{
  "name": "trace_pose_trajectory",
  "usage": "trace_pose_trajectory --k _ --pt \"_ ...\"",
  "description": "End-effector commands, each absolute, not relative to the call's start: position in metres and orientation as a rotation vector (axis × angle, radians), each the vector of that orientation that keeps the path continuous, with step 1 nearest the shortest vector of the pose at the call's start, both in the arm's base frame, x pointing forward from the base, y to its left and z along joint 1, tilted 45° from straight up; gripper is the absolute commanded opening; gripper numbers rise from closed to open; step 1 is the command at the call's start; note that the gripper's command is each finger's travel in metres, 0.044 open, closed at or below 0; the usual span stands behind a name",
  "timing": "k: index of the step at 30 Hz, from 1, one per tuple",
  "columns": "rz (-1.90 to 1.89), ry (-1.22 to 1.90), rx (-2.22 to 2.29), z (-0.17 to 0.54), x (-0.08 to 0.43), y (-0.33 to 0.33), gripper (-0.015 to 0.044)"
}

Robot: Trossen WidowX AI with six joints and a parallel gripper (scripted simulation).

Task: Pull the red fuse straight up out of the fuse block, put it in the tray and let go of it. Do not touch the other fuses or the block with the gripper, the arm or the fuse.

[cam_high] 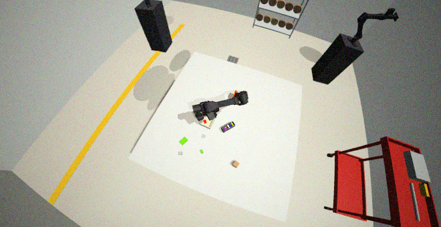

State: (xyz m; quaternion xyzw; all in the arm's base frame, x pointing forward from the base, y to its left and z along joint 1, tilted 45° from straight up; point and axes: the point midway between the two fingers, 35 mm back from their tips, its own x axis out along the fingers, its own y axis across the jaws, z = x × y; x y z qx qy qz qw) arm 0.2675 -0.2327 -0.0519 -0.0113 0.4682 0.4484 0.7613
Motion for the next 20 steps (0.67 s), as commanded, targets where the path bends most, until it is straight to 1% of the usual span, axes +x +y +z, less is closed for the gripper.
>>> trace_pose_trajectory --k 1,20 --pt "0.982 1.021 -0.029 -0.0493 0.2661 -0.2349 0.033" --pt "0.98 1.02 -0.021 -0.0505 0.2669 -0.2328 0.033"
